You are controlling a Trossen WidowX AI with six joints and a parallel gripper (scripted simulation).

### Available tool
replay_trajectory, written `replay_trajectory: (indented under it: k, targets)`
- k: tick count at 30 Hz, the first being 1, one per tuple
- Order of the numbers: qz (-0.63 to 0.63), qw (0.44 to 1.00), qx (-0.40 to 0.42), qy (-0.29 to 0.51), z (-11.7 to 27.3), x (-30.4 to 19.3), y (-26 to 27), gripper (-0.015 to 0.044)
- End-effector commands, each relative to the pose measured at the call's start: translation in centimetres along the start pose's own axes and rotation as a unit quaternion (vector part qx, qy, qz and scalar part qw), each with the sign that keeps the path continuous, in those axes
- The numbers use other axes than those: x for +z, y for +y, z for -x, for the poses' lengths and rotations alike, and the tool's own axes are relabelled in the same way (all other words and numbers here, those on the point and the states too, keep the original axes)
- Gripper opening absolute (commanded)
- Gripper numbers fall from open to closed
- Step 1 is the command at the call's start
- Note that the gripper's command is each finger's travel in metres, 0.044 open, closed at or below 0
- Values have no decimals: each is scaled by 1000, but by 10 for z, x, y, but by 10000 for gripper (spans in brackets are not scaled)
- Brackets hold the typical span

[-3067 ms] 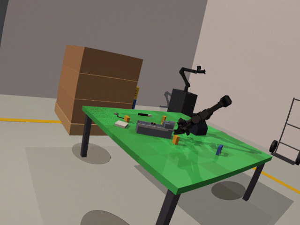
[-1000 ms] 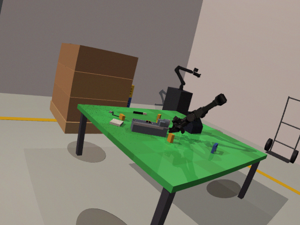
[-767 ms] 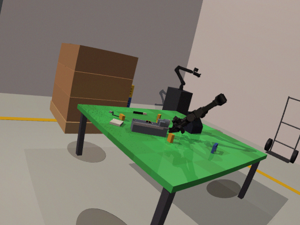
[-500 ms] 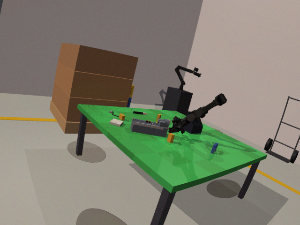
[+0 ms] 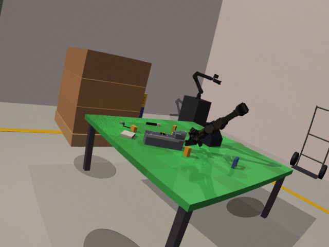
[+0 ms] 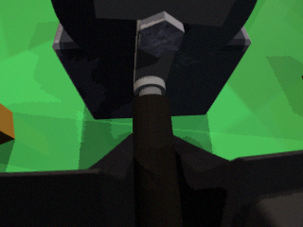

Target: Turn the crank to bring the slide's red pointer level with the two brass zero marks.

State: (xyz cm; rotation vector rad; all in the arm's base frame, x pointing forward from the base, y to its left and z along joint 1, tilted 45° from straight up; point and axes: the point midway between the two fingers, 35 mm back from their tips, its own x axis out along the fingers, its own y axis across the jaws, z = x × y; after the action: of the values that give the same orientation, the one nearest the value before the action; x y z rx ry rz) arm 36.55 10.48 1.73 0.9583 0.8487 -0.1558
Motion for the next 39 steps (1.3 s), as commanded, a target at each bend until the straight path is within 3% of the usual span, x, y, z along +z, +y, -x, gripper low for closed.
replay_trajectory:
  k: [1, 39]
  targets:
    - [-2, 1000, -13, 0, 0, -1, -9, 0]
    - [-2, 1000, -13, 0, 0, 0, -12, 0]
